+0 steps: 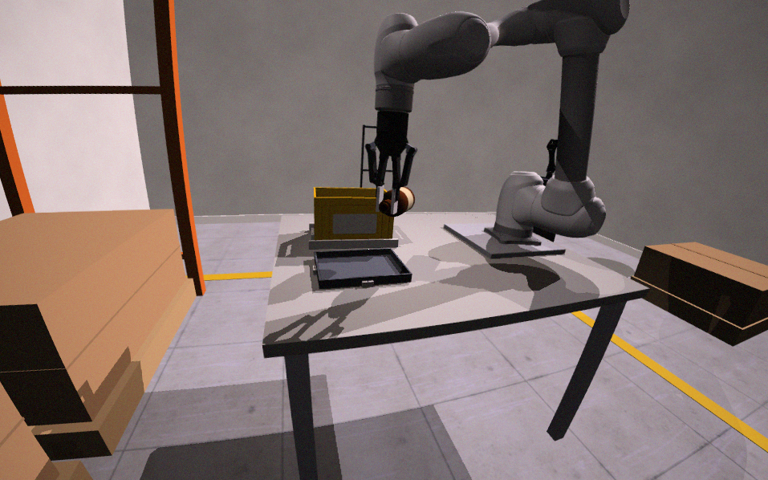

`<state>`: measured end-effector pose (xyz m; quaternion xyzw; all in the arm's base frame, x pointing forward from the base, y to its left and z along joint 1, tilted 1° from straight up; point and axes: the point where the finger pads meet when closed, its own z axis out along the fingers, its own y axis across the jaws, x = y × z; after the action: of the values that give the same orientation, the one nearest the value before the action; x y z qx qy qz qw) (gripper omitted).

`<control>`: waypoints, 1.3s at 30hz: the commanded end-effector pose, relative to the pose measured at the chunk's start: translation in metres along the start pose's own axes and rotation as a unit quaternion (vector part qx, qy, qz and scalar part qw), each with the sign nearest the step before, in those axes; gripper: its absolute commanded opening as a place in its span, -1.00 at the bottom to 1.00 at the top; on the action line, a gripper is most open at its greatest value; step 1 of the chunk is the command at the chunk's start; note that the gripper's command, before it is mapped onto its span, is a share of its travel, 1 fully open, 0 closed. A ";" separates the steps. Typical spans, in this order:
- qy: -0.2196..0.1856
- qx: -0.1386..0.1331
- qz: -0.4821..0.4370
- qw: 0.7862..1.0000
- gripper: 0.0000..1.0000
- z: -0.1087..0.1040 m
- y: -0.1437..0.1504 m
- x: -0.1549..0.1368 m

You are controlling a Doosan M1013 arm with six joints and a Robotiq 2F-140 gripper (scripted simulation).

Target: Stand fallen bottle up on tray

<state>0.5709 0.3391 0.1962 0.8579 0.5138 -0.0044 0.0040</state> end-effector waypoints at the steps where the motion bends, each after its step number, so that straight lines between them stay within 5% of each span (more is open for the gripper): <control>1: 0.000 0.000 0.024 1.000 -0.80 0.000 0.000 0.000; 39: 0.000 0.000 0.046 0.999 -0.80 0.000 0.000 0.000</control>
<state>0.5709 0.3391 0.1962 0.8805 0.4739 -0.0042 0.0047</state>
